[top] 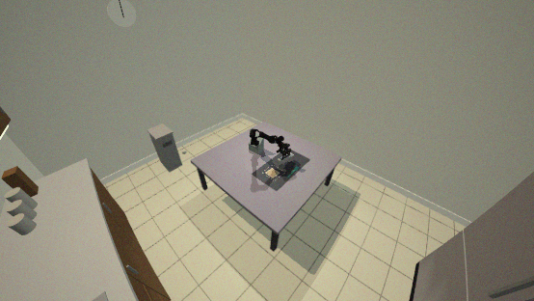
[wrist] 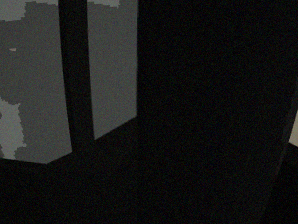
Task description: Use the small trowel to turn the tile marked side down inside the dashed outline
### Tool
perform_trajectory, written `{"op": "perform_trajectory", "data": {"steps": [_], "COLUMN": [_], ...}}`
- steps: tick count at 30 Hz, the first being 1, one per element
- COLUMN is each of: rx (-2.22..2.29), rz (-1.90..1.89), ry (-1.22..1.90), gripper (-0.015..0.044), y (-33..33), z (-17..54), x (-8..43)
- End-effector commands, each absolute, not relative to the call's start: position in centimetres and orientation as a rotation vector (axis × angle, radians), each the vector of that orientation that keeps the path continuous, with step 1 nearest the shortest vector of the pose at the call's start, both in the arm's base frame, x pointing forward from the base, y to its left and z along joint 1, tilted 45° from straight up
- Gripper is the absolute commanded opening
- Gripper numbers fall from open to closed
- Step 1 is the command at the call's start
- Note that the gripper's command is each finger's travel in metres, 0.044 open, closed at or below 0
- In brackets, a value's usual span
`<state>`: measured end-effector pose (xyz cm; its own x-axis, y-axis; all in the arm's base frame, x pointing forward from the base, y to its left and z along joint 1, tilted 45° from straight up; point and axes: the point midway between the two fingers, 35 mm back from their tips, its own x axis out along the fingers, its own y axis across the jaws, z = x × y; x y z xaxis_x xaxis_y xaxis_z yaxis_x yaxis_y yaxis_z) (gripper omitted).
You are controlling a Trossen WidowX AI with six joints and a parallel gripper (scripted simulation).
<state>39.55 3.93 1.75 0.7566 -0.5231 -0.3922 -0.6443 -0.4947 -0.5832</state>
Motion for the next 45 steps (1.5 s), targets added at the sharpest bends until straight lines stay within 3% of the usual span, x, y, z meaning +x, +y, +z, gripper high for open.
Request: {"op": "perform_trajectory", "data": {"steps": [1,45], "rx": [-2.197,-2.204], "rz": [0.195,0.202], "ry": [0.848,0.867], "gripper": [0.0,0.0], "y": [4.61,4.1], "z": [2.14,1.88], "x": [39.93,39.73]}}
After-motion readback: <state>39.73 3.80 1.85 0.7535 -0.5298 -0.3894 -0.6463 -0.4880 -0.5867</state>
